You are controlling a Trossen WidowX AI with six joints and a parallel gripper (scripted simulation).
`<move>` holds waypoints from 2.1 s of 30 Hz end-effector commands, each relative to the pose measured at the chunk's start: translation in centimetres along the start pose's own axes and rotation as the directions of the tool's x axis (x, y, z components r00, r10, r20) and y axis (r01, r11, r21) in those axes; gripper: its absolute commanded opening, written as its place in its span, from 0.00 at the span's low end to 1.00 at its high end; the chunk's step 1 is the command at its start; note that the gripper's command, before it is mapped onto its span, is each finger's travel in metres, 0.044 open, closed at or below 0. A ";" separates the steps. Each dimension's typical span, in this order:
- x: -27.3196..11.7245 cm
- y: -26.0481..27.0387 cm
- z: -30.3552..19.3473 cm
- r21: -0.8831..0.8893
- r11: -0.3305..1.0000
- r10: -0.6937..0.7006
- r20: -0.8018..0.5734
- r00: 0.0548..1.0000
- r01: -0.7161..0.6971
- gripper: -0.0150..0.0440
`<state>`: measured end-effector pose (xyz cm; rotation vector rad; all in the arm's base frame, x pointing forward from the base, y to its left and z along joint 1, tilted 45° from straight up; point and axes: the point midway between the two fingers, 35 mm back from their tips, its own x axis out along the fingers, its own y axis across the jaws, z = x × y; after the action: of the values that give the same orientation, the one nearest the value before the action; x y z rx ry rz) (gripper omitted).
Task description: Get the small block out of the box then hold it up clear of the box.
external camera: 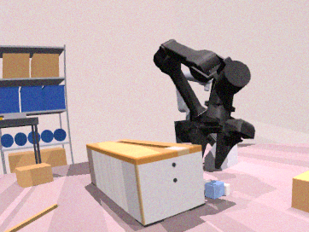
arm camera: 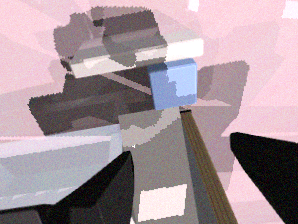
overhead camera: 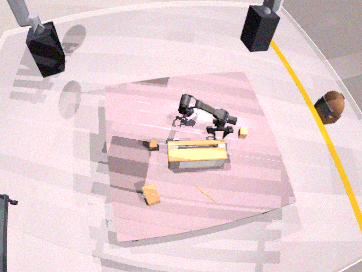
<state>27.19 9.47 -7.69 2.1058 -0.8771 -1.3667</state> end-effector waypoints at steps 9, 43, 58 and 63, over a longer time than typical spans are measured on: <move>1.7 -0.2 0.6 -0.001 1.000 -0.006 -0.015 1.000 0.006 0.74; 6.1 -0.3 2.8 -0.001 1.000 -0.004 -0.016 1.000 0.004 0.65; 3.3 -0.5 1.5 0.002 1.000 -0.008 -0.014 1.000 0.008 0.25; 0.6 -0.4 0.5 0.004 1.000 -0.009 -0.012 1.000 0.009 0.25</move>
<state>26.91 8.23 -9.57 2.1074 -0.8660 -1.3538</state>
